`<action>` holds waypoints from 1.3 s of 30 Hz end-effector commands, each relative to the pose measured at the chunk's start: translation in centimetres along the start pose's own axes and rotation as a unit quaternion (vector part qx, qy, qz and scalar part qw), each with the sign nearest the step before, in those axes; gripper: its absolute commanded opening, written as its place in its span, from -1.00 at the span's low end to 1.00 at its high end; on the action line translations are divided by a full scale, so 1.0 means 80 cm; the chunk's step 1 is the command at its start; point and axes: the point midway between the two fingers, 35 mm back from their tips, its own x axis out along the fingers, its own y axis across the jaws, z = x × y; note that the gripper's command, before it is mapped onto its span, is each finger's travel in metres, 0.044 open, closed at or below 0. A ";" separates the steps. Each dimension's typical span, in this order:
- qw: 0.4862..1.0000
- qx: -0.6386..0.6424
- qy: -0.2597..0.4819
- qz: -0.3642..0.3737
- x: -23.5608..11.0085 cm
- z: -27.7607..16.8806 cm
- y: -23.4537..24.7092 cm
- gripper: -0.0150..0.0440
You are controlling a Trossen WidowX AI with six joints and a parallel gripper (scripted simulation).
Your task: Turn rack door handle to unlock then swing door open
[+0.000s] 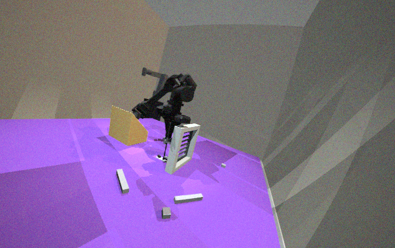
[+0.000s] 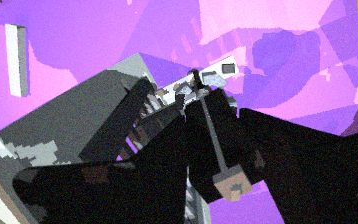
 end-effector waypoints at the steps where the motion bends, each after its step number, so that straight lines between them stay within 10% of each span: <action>1: 1.000 0.004 0.004 0.000 0.001 -0.002 0.000 0.35; 20: 0.929 -0.371 0.003 0.001 0.001 -0.002 0.000 0.47; 39: 0.659 -0.752 0.003 0.003 0.001 -0.002 0.000 0.47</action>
